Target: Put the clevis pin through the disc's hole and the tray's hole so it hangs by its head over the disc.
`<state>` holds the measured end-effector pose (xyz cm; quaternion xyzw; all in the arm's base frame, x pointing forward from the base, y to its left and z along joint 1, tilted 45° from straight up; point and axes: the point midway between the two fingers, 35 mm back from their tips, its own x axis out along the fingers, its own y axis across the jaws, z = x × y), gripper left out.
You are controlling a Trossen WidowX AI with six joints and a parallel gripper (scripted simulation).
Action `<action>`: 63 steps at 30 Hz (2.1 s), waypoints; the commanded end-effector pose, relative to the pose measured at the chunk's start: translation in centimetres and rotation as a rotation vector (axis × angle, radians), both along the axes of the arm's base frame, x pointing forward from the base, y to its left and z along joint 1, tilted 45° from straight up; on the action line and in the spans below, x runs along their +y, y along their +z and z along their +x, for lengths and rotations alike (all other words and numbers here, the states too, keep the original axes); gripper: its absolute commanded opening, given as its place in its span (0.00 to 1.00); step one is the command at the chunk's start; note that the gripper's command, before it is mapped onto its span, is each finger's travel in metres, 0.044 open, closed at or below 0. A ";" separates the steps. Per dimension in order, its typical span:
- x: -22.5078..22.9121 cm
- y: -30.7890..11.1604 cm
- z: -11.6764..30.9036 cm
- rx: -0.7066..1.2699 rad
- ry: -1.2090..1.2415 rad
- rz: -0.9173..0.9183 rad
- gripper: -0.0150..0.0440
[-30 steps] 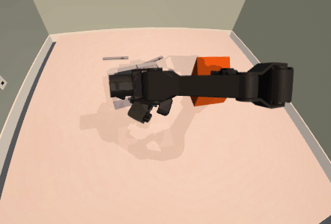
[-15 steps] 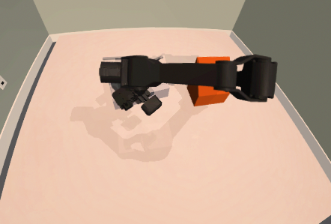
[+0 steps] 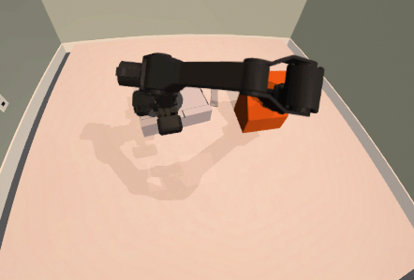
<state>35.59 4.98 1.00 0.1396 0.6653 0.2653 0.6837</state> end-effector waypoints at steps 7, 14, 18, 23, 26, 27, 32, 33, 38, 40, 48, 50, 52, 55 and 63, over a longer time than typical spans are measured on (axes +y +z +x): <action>-2.0 -1.4 1.0 0.219 -0.289 0.028 0.25; -3.3 -2.4 1.5 0.371 -0.479 0.043 0.25; -4.0 -3.0 1.7 0.459 -0.586 0.051 0.25; -5.0 -3.7 1.9 0.570 -0.719 0.061 0.25; -5.6 -4.2 2.0 0.638 -0.797 0.066 0.25; -5.8 -4.3 2.1 0.661 -0.824 0.068 0.25; -6.7 -5.1 2.2 0.776 -0.954 0.076 0.25; -6.9 -5.3 2.2 0.799 -0.979 0.078 0.25; -7.9 -6.1 2.3 0.917 -1.107 0.085 0.25; -8.2 -6.4 2.3 0.961 -1.153 0.087 0.25; -8.4 -6.5 2.3 0.972 -1.170 0.085 0.25; -8.5 -6.4 2.3 0.959 -1.175 0.074 0.25; -8.5 -6.4 2.3 0.940 -1.185 0.058 0.25; -8.5 -6.3 2.2 0.896 -1.210 0.021 0.25; -8.1 -6.0 2.1 0.766 -1.291 -0.081 0.25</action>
